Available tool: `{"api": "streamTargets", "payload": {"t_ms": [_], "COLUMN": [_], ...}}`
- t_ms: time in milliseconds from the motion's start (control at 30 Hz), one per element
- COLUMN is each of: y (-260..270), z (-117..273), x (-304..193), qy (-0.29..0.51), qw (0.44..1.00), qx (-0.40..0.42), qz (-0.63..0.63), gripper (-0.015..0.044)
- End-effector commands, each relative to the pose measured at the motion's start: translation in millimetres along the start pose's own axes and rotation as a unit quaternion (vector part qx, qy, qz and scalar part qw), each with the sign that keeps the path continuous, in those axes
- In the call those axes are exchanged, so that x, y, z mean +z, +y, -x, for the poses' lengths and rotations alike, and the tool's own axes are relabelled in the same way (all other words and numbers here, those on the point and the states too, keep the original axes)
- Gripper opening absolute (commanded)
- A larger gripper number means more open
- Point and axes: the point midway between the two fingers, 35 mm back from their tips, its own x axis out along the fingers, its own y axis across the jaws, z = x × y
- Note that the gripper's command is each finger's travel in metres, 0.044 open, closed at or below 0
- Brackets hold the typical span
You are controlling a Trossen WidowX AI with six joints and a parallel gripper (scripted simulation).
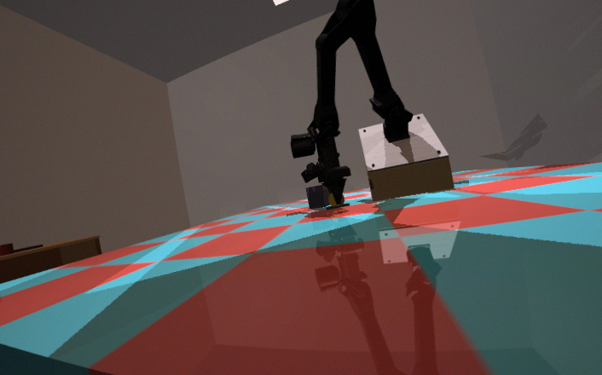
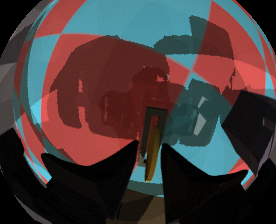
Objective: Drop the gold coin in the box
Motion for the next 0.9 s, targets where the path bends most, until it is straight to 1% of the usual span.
{"api": "streamTargets", "payload": {"t_ms": [0, 33, 67, 433, 867], "y": [-0.6, -0.6, -0.6, -1.0, -5.7], "z": [-1.0, -1.0, -1.0, 0.5, 30.3], "x": [-0.2, -0.2, -0.2, 0.1, 4.1], "qy": [-0.001, -0.001, -0.001, 0.000, 0.002], "qw": [1.000, 1.000, 1.000, 1.000, 1.000], "qx": [-0.002, -0.002, -0.002, -0.003, -0.008], "qz": [-0.003, -0.003, -0.003, -0.003, -0.002], "gripper": [0.0029, 0.0003, 0.0000, 0.0000, 0.0000]}}
